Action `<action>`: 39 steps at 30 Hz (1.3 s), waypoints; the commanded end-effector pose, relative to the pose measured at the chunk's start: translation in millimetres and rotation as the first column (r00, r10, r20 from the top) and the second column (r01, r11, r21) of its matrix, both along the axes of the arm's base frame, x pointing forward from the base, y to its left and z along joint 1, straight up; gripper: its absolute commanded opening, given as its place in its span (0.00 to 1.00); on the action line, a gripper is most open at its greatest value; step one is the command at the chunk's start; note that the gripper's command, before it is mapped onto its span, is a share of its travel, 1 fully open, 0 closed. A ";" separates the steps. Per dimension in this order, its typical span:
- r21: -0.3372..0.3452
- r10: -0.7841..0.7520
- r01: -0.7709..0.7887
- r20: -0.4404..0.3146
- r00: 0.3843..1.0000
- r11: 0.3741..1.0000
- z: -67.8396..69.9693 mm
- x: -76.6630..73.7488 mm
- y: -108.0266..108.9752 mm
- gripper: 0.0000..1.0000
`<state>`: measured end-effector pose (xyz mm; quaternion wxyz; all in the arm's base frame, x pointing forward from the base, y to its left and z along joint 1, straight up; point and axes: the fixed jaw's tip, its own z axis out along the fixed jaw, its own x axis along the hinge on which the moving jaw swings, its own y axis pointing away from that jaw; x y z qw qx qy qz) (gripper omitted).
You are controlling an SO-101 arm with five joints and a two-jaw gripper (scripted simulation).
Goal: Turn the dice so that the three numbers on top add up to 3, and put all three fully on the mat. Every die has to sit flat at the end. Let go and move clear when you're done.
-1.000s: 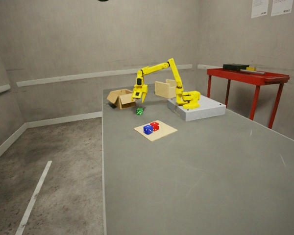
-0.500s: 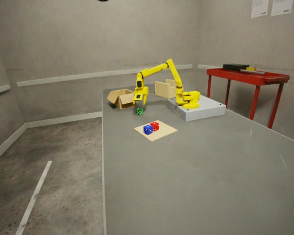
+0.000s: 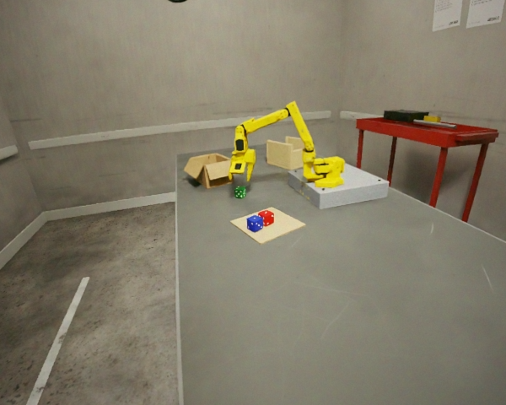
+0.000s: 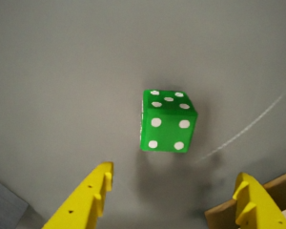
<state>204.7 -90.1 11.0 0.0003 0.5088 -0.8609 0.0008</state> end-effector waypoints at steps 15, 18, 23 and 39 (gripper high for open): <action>0.004 0.001 -0.001 -0.006 1.000 1.000 -16.9 0.4 -2.1 0.35; 0.004 0.001 -0.001 -0.006 1.000 1.000 -22.5 0.5 -2.2 0.35; 0.004 0.001 -0.001 -0.006 1.000 1.000 -31.7 0.3 -2.1 0.35; 0.004 0.001 -0.001 -0.006 1.000 1.000 -45.6 -0.8 -1.6 0.35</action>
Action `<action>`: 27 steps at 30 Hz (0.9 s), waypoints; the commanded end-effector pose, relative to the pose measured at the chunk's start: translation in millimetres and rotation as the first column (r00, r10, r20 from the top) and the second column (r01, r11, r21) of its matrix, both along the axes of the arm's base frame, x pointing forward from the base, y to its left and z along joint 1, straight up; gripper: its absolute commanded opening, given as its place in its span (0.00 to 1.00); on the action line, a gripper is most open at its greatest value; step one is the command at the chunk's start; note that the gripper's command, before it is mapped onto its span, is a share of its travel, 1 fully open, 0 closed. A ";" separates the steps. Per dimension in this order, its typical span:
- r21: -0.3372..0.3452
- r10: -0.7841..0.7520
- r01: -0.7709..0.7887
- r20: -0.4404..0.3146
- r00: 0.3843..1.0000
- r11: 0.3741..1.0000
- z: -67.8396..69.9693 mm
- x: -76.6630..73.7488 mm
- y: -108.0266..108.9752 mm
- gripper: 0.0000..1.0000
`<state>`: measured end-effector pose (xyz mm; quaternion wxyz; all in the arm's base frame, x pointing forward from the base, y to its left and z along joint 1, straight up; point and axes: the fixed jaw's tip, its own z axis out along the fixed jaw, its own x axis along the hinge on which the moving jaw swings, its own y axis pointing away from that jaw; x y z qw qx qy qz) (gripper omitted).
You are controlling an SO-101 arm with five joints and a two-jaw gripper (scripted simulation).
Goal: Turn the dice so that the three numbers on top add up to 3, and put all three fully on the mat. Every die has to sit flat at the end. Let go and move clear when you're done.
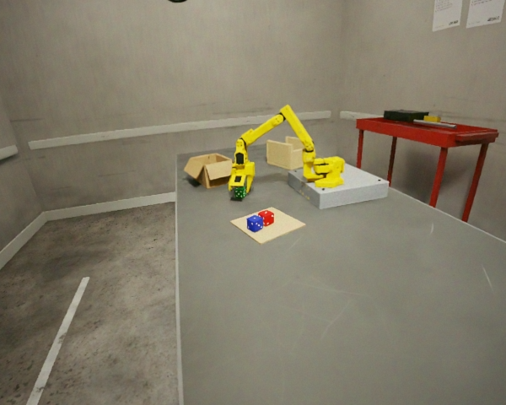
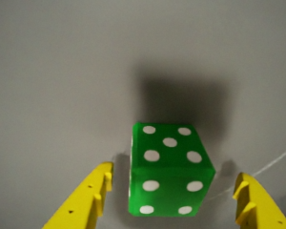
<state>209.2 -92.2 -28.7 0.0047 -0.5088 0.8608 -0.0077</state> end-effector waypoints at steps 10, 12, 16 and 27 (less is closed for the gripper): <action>0.011 0.001 -0.001 -0.022 1.000 1.000 -6.2 -5.3 0.5 0.35; 0.011 0.001 -0.001 -0.022 1.000 1.000 -6.2 -5.2 0.4 0.35; 0.011 0.001 -0.001 -0.022 1.000 1.000 -6.2 -4.6 0.1 0.34; 0.011 0.001 -0.001 -0.022 1.000 1.000 -6.2 -1.8 -1.5 0.28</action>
